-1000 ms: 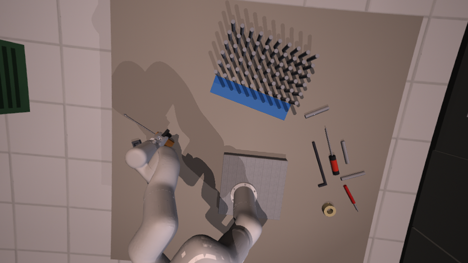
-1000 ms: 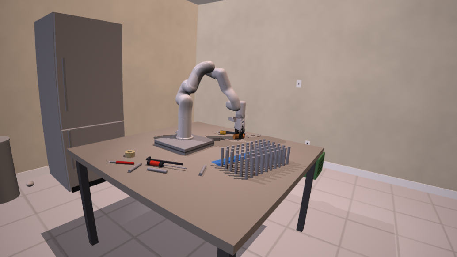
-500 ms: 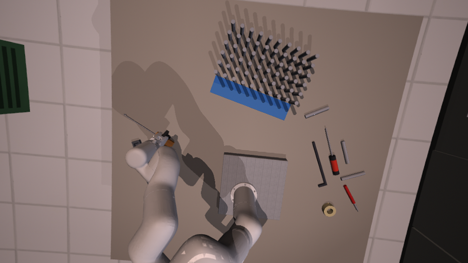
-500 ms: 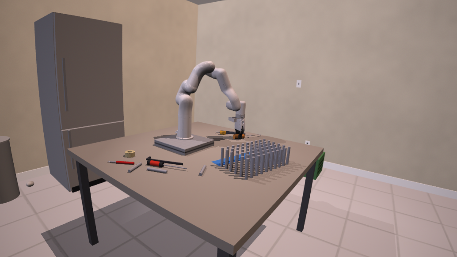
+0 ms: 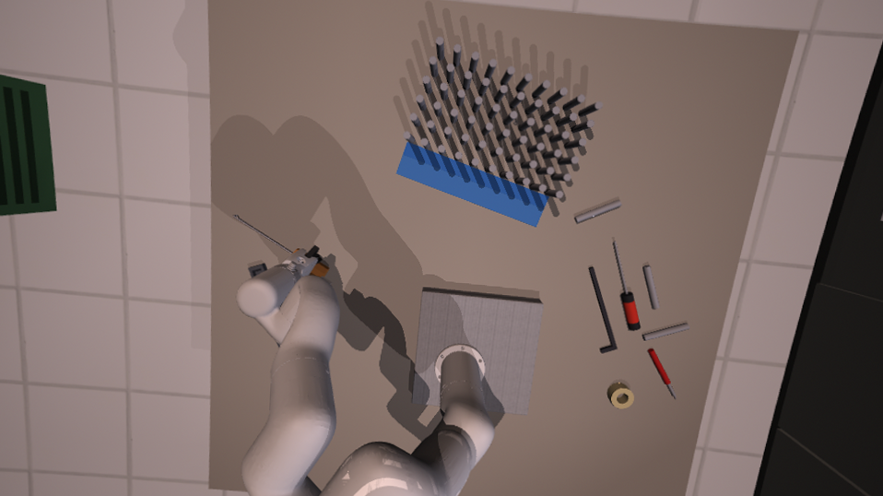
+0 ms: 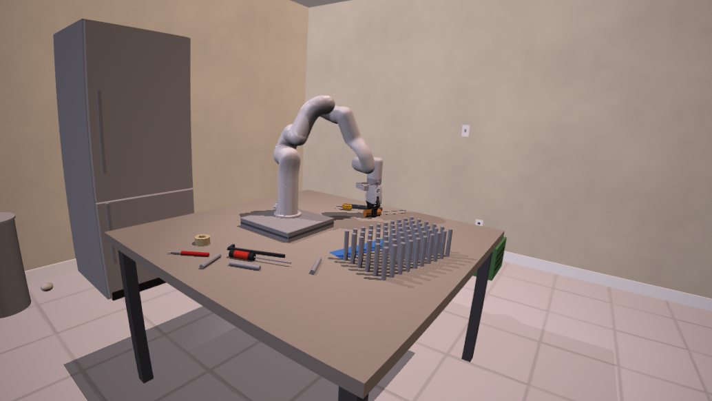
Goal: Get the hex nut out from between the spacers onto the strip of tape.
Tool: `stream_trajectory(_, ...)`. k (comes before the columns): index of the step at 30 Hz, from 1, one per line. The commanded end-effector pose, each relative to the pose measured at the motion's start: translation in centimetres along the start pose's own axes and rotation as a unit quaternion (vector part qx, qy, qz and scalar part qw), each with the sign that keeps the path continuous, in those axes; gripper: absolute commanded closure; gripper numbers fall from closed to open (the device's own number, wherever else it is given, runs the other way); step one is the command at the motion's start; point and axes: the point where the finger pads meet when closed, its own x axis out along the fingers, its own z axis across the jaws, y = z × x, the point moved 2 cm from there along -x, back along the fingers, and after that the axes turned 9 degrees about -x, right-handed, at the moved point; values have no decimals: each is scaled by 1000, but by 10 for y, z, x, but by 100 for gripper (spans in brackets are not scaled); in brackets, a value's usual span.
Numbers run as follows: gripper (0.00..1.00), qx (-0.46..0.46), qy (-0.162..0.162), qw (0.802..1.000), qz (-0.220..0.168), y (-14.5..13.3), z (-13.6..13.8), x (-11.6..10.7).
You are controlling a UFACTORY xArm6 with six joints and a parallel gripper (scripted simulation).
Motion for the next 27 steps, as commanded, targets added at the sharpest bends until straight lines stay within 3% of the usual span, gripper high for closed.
stream_trajectory(1,100,0,0,1000,-2,-1,0,-1)
stream_trajectory(27,100,0,0,1000,-2,-1,0,-7)
